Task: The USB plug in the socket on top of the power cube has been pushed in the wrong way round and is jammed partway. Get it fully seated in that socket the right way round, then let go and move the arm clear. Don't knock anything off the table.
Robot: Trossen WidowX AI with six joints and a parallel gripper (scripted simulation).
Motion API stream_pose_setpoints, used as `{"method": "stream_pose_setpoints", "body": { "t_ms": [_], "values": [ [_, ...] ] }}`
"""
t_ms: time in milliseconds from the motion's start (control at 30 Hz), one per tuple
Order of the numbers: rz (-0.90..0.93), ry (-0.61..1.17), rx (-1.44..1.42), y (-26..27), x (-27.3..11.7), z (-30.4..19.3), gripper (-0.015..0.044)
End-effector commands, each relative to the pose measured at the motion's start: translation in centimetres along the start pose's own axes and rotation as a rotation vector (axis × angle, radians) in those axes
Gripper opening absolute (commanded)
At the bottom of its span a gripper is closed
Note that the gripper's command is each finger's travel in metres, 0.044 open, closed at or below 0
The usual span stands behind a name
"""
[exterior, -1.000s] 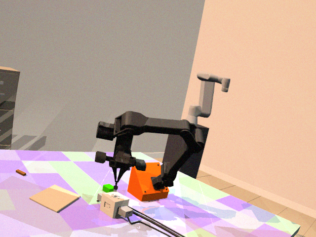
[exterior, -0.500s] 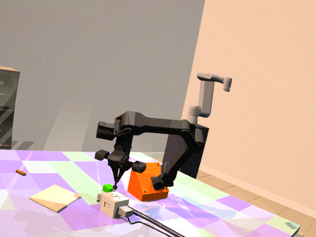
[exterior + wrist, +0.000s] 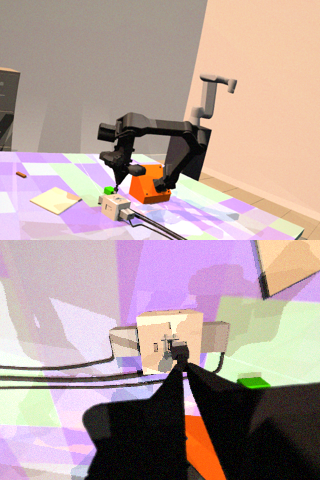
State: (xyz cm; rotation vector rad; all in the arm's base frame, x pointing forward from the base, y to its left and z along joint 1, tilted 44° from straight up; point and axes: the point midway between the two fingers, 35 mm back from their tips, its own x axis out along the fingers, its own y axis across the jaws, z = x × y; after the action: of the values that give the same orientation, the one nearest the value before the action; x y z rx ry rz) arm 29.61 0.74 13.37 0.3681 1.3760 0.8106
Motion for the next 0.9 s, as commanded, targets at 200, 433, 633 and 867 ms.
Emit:
{"method": "stream_pose_setpoints", "body": {
  "t_ms": [200, 433, 633, 867],
  "values": [
    [-0.001, 0.000, 0.270, -0.01, 0.02, 0.00, 0.0000],
    [-0.001, 0.000, 0.453, -0.01, 0.02, 0.00, 0.0000],
    [-0.001, 0.000, 0.610, -0.01, 0.02, 0.00, 0.0000],
    [-0.001, 0.000, 0.793, -0.01, 0.02, 0.00, 0.0000]
  ]
}}
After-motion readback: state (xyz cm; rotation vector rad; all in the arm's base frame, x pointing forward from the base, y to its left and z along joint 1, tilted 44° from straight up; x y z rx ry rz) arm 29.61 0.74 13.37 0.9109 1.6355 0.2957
